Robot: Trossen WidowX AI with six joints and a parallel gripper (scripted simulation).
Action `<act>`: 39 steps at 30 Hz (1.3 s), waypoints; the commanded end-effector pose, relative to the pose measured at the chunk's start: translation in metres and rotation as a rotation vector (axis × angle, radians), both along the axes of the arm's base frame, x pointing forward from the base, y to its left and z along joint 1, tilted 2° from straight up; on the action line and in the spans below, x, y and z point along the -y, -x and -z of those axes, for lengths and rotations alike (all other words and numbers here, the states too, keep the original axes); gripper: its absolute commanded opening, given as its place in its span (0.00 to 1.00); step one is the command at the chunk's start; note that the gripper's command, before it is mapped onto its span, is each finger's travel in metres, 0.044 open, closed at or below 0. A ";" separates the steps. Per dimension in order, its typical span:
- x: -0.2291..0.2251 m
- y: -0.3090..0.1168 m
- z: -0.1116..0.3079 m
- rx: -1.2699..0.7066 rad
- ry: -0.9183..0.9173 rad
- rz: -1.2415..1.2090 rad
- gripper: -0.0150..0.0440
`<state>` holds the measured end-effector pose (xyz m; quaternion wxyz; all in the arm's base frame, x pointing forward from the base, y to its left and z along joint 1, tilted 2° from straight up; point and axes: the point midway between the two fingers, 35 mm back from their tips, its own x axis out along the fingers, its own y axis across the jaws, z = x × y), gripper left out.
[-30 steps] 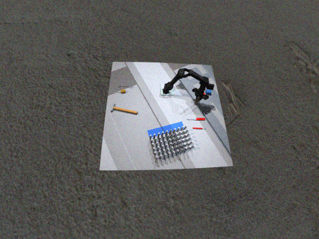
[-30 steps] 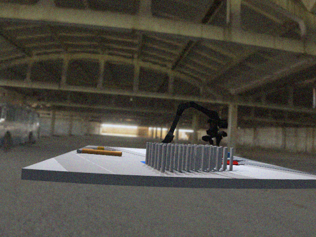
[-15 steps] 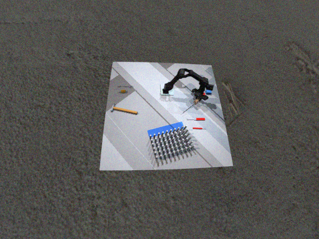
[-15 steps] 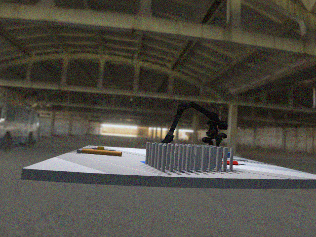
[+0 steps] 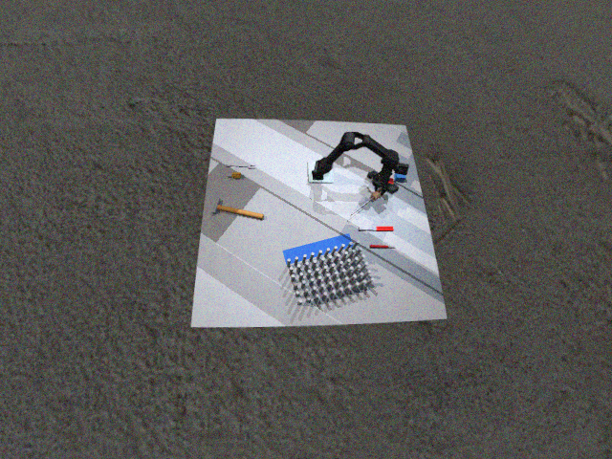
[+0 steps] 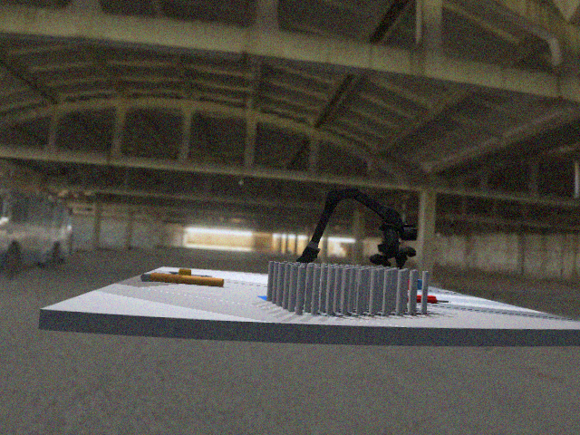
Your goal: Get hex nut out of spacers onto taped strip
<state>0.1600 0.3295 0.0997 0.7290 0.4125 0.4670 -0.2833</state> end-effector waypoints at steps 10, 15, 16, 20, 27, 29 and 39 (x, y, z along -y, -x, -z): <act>0.002 -0.001 0.011 0.004 0.008 -0.001 0.25; 0.003 0.000 0.015 0.004 0.008 -0.001 0.25; 0.003 0.000 0.015 0.004 0.008 -0.001 0.25; 0.003 0.000 0.018 0.004 0.008 -0.001 0.25; 0.004 0.000 0.023 0.004 0.008 -0.001 0.25; 0.005 0.000 0.025 0.004 0.008 -0.001 0.25; 0.006 0.000 0.032 0.004 0.008 -0.001 0.25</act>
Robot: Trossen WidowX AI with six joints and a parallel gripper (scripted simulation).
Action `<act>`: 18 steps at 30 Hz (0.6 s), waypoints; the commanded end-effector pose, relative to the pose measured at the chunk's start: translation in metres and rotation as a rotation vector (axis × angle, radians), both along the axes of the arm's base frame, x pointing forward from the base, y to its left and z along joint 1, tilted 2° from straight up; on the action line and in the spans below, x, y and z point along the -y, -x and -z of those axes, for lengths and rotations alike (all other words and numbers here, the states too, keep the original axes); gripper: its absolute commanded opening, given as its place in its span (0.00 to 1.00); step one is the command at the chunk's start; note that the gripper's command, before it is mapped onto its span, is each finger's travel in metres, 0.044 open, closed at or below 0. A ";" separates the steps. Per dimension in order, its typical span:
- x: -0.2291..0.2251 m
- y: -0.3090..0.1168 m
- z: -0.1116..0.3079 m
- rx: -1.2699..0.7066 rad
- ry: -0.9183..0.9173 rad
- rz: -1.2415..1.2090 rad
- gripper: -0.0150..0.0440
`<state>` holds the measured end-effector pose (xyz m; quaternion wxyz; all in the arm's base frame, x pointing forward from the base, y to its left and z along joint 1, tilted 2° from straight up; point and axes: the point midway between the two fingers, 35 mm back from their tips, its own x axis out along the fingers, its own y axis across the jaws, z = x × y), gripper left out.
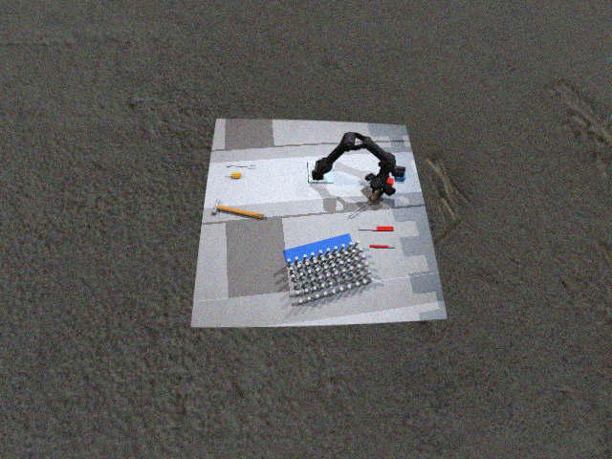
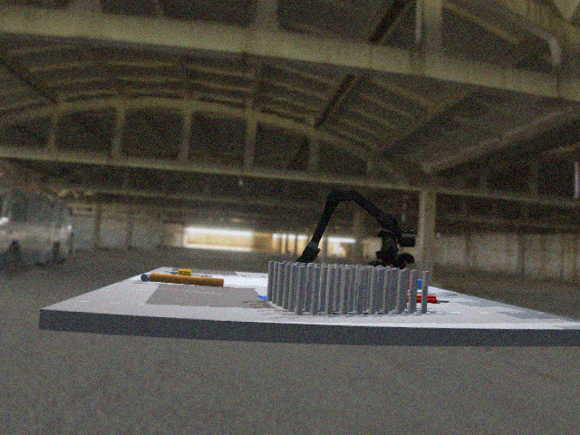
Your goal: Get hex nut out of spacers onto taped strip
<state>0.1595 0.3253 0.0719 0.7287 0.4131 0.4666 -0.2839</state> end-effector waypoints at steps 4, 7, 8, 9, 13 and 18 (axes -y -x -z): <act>0.002 0.000 0.007 0.004 0.008 -0.003 0.25; 0.003 0.000 0.009 0.004 0.008 -0.003 0.25; 0.003 0.000 0.009 0.004 0.008 -0.003 0.25; 0.003 0.000 0.010 0.004 0.009 -0.003 0.25; 0.004 0.000 0.013 0.004 0.009 -0.003 0.25; 0.002 0.000 0.010 0.000 0.000 0.001 0.39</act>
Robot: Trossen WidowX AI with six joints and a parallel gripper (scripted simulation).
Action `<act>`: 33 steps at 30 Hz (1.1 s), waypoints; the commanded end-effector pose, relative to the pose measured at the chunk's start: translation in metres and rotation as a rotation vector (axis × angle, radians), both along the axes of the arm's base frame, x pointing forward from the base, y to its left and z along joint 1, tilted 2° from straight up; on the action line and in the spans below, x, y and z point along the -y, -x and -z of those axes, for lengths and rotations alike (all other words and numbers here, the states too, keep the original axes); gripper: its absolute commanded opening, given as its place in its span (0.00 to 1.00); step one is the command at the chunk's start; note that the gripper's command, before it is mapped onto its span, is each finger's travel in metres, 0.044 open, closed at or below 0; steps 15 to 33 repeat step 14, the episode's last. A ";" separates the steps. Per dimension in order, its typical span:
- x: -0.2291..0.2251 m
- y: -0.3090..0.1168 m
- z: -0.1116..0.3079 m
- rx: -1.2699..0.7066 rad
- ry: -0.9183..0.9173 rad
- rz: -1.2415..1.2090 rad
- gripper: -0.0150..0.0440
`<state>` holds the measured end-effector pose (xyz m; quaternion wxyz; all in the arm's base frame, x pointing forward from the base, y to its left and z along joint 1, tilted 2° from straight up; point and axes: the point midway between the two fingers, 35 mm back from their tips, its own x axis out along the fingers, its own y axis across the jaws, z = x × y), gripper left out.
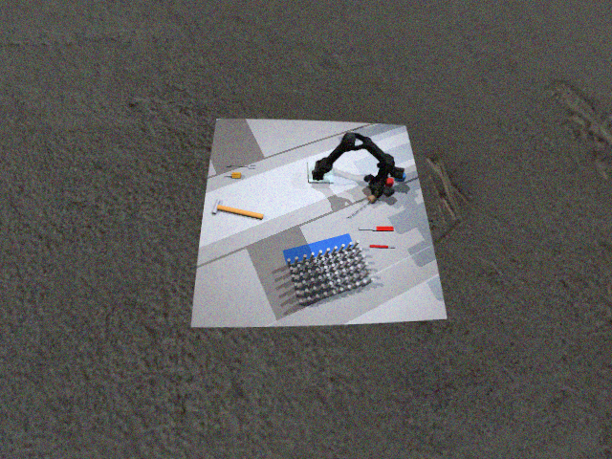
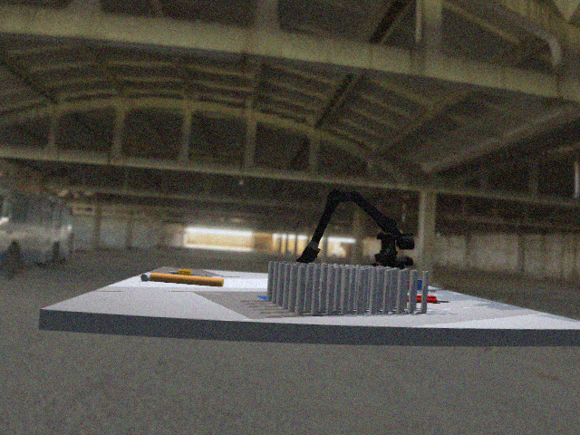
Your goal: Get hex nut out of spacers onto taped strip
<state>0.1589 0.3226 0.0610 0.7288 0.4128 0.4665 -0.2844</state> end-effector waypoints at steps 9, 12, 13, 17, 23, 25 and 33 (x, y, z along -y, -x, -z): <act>0.000 0.000 0.000 0.000 -0.001 0.000 0.79; 0.000 0.000 0.000 0.000 -0.001 0.000 0.92; 0.000 0.000 0.000 0.000 -0.001 0.000 0.97; 0.000 0.000 0.000 0.000 -0.001 0.000 1.00; 0.000 0.000 0.000 0.000 -0.001 0.000 1.00; 0.000 0.000 0.000 0.000 -0.001 0.000 1.00; 0.000 0.000 0.000 0.000 -0.001 0.000 1.00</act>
